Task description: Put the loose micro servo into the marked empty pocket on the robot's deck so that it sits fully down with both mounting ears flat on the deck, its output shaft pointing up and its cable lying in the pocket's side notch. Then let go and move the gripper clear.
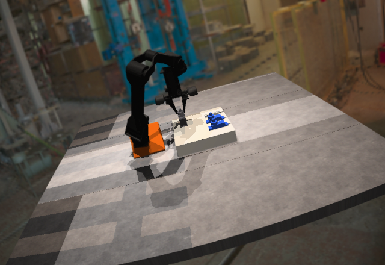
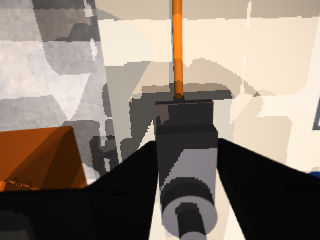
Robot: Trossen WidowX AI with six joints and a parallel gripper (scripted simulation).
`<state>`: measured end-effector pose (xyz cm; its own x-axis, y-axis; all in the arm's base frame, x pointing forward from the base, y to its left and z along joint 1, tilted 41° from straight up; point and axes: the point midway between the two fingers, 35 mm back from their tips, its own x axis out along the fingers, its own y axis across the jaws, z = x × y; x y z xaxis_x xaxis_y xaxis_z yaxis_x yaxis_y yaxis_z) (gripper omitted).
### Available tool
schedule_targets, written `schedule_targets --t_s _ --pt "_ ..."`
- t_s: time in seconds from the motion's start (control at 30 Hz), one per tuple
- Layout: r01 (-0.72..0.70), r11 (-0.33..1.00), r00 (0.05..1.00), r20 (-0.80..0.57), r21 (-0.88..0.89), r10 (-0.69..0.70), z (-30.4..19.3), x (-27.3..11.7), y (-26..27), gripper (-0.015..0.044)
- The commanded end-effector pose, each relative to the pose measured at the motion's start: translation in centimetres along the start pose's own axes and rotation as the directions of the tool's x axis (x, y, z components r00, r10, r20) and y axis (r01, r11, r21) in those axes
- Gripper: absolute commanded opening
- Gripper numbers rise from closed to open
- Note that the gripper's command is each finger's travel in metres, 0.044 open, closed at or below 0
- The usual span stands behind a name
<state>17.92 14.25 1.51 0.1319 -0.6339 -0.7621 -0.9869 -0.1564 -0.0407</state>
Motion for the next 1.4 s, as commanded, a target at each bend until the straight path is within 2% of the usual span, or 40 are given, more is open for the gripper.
schedule_targets --t_s 0.0,0.2,0.6,1.0,1.37 --pt "0.002 1.000 1.000 -0.003 -0.002 -0.002 0.0 -0.8 0.0 0.0000" --pt "0.001 1.000 1.000 -0.003 -0.002 -0.001 -0.7 -2.8 0.3 0.0000" --pt "0.001 1.000 1.000 -0.004 -0.002 -0.001 -1.3 -2.8 0.4 0.0000" --pt "0.003 1.000 1.000 -0.003 0.000 -0.003 -0.8 -2.8 -4.0 0.0000" --pt "0.004 1.000 1.000 -0.002 0.006 -0.004 0.7 -2.8 -4.1 0.0000"
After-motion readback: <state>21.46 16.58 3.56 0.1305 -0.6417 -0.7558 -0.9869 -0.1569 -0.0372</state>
